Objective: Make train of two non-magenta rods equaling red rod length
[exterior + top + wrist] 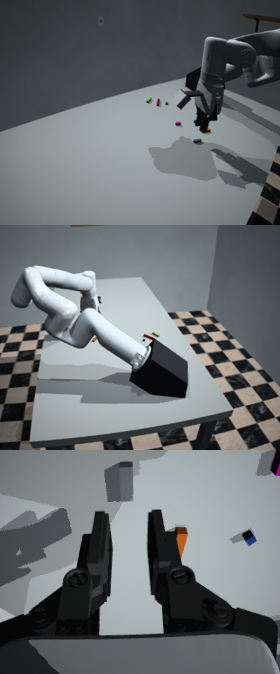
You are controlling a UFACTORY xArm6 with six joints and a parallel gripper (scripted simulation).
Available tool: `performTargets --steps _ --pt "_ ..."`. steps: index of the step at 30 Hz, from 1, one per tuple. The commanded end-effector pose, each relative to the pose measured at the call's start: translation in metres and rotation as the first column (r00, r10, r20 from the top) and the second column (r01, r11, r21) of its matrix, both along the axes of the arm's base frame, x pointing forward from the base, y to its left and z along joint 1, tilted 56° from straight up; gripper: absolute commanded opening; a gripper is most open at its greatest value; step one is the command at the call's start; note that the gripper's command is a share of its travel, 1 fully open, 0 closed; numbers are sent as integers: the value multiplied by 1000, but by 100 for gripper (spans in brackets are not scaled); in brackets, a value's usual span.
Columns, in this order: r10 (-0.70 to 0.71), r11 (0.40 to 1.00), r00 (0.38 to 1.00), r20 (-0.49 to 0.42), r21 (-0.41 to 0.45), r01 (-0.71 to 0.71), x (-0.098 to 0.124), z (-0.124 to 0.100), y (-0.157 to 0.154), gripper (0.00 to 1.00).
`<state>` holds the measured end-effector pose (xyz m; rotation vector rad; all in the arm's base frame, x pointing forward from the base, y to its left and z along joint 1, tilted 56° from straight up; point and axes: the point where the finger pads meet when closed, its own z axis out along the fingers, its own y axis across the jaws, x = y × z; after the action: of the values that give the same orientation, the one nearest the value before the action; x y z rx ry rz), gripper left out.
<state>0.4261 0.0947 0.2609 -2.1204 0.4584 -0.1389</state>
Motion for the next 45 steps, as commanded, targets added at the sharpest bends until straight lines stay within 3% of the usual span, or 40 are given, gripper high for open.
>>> performTargets --steps 1,45 --pt "-1 1000 1000 2 -1 1 2 -2 3 24" --pt "-1 1000 1000 2 -1 1 13 -24 36 24"
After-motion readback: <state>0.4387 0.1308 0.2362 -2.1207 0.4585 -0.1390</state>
